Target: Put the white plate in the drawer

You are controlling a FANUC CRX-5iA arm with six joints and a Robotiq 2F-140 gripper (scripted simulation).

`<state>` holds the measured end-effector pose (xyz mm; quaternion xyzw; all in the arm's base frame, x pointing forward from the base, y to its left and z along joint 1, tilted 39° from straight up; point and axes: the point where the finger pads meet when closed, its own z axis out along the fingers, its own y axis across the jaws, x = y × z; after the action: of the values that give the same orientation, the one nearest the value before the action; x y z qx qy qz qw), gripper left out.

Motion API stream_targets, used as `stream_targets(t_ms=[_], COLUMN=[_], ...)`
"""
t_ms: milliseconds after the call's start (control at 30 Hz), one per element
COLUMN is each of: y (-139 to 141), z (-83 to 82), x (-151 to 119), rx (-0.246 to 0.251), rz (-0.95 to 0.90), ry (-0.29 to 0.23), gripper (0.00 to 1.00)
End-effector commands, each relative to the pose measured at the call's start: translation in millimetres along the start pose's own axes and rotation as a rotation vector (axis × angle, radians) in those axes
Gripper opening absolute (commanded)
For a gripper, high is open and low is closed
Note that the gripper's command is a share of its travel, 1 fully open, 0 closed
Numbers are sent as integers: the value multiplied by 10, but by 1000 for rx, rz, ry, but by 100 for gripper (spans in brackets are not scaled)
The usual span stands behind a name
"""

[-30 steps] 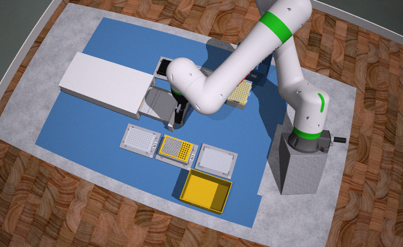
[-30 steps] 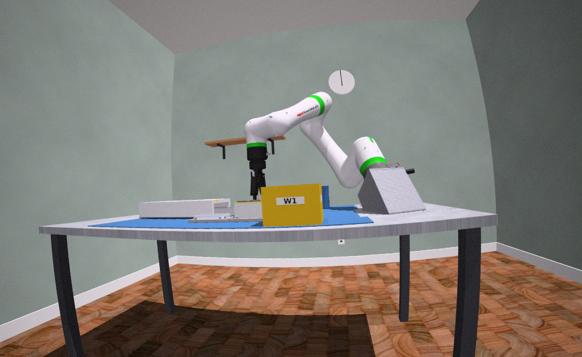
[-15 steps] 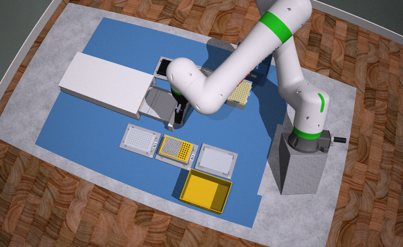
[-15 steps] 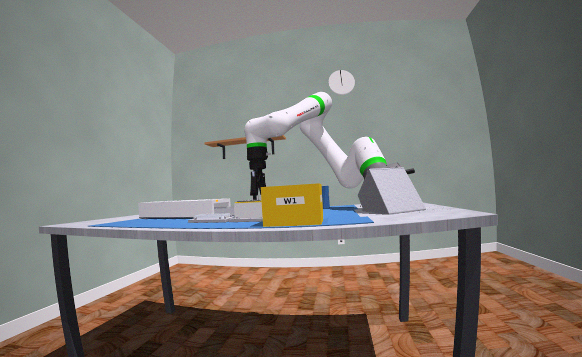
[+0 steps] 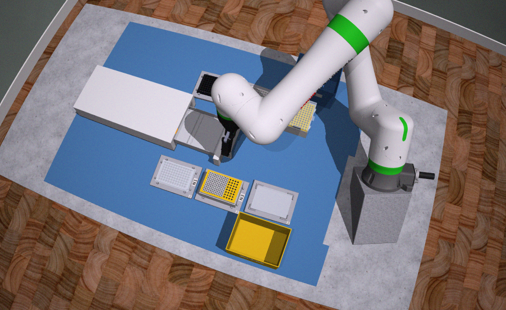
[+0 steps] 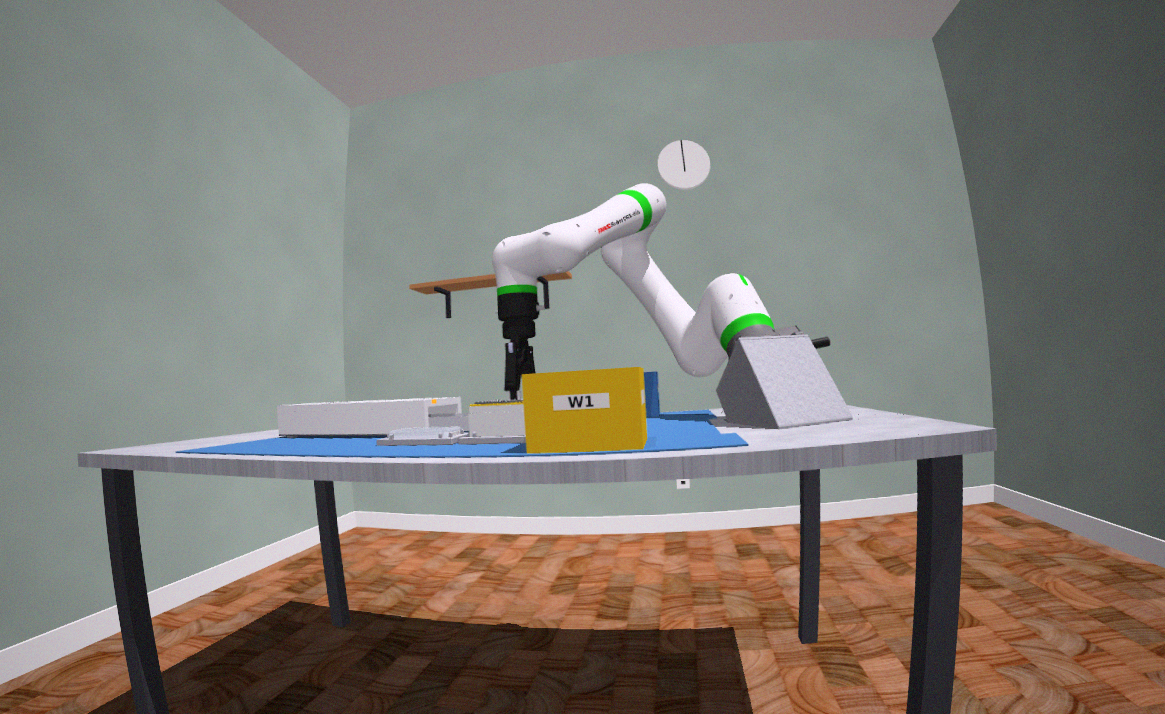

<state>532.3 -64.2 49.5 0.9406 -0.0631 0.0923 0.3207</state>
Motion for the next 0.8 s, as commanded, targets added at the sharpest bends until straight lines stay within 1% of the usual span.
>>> stream_targets(t_ms=[0, 433, 767], y=[0, 0, 0], z=[-1, -1, -1], x=[-32, -115, -115], rx=[0, 0, 0], rz=[0, 0, 0], ry=[0, 0, 0], gripper=[0, 0, 0])
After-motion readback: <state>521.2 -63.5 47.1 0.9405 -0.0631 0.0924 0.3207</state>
